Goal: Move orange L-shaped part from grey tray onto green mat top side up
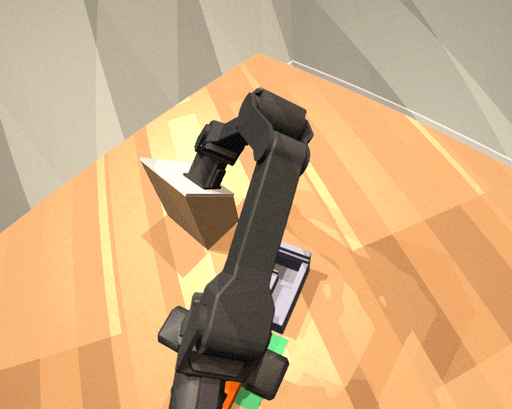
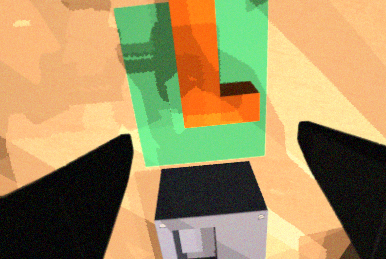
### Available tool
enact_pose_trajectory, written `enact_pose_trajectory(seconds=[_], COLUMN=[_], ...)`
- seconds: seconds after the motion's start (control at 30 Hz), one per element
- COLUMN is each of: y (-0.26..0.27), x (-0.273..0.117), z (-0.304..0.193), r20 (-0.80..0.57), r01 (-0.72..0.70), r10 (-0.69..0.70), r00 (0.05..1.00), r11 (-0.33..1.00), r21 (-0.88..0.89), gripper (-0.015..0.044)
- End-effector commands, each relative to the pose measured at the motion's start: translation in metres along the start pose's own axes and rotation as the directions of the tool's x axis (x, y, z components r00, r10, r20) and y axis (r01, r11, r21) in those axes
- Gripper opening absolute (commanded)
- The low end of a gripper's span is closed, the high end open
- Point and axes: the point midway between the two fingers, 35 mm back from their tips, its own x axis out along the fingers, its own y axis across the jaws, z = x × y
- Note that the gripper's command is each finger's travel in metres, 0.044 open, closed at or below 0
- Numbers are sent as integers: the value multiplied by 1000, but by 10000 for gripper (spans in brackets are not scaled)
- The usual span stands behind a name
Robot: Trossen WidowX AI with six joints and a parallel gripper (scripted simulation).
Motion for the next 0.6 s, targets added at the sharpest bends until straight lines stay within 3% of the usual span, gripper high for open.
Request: enact_pose_trajectory(seconds=[0.0, 0.57], y=[1, 0], x=[-48, -48], z=[2, 4], r20=[34, 39], r01=[-20, -31], r10=[21, 31], r00=[999, 999], r11=[1000, 1000], r21=[-11, -3], gripper=[400, 400])
